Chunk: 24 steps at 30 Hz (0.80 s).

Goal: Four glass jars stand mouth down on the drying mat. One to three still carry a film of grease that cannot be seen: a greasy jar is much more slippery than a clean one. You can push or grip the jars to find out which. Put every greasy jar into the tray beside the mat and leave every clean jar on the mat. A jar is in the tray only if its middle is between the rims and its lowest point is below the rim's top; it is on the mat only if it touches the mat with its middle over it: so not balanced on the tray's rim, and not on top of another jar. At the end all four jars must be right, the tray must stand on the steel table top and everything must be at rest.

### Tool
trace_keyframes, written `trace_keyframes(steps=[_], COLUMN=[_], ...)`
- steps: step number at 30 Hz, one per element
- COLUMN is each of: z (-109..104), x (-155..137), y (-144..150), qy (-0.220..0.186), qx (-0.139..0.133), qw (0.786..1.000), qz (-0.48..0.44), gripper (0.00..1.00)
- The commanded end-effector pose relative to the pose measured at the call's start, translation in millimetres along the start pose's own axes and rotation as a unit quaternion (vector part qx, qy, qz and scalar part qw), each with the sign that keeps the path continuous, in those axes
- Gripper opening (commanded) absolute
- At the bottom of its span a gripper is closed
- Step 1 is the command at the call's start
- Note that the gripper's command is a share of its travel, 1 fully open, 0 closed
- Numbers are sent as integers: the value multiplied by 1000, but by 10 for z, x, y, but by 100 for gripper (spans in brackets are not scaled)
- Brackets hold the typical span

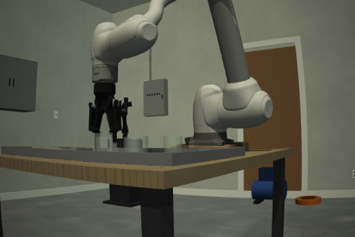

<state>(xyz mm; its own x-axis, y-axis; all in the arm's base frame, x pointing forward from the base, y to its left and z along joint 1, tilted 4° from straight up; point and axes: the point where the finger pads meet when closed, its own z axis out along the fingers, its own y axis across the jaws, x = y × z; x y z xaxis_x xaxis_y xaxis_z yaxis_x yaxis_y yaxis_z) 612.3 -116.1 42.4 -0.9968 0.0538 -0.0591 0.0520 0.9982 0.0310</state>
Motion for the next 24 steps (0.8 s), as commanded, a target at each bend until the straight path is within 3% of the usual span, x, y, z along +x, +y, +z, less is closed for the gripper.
trace_keyframes(steps=[1, 24], z=[-1, -1], x=[0, 0], y=[0, 0], qy=[0, 0], qx=[0, 0], qw=[1000, 1000], qz=[0, 0], gripper=[48, 42])
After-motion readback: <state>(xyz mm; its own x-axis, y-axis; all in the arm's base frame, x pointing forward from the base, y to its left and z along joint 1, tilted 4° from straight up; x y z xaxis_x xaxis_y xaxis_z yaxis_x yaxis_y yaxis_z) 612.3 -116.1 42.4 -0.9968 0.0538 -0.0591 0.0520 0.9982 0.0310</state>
